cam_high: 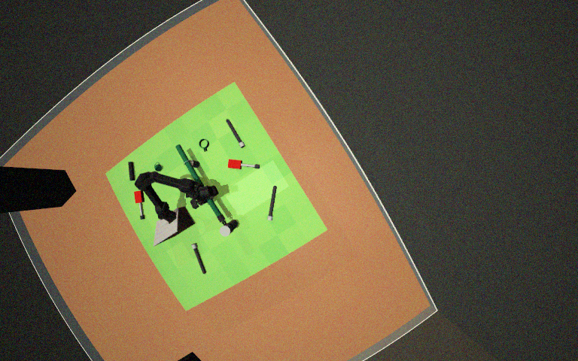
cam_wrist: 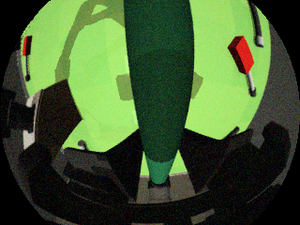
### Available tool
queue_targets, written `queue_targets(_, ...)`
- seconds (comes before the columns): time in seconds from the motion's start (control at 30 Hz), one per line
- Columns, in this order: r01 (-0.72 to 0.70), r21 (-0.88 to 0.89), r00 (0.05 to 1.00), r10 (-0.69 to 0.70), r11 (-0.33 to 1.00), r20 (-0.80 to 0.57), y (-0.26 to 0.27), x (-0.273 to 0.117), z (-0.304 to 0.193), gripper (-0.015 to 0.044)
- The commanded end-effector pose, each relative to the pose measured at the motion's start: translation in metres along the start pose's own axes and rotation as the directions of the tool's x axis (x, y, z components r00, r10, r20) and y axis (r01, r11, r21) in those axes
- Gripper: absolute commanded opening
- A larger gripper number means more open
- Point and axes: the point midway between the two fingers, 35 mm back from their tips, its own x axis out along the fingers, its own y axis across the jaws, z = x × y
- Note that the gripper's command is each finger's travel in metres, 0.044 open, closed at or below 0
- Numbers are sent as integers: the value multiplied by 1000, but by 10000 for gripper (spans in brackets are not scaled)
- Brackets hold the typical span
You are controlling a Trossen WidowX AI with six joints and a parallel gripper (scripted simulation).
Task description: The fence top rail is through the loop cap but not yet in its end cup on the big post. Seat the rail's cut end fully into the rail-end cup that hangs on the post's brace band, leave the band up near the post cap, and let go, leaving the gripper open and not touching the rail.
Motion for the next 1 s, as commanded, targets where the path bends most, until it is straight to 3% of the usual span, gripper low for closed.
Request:
queue_targets(0.0, 4, -2, 1000, -4, 1000, -11, -1, -2, -4, 0)
queue_targets(0.97, -1, 0, 1000, 1, 1000, 0, -1, -1, -8, 0)
